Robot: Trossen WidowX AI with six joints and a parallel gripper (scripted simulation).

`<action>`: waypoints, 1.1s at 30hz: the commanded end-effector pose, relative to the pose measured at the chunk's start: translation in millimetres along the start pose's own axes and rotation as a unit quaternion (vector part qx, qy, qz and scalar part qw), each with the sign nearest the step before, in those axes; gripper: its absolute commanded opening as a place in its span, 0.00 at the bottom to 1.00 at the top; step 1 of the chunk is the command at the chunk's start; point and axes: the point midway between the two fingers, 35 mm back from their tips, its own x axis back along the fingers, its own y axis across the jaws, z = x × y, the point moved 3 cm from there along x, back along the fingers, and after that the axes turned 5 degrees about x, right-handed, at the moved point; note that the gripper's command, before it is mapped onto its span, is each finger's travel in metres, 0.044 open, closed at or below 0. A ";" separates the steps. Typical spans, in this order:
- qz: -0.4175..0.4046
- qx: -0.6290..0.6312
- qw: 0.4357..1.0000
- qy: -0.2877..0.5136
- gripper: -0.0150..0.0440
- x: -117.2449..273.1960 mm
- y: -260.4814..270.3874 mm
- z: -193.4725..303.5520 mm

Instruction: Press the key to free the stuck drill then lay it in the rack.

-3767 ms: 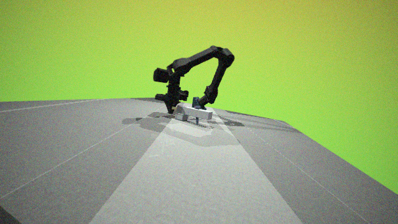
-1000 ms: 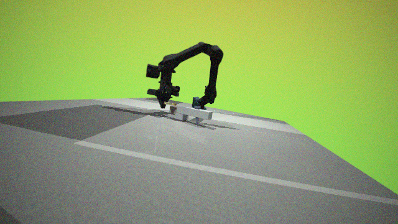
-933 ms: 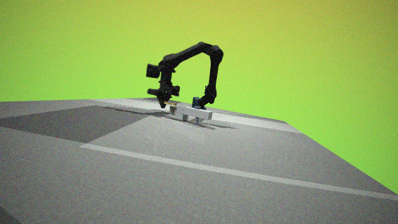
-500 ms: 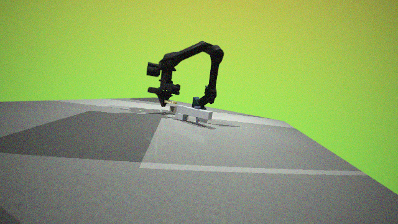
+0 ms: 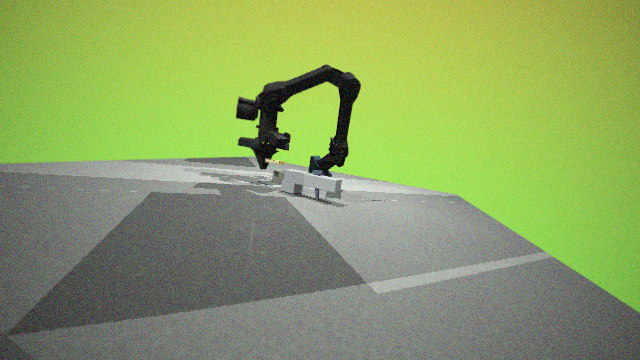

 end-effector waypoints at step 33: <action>0.000 0.001 1.000 0.002 0.25 7.0 37.1 4.5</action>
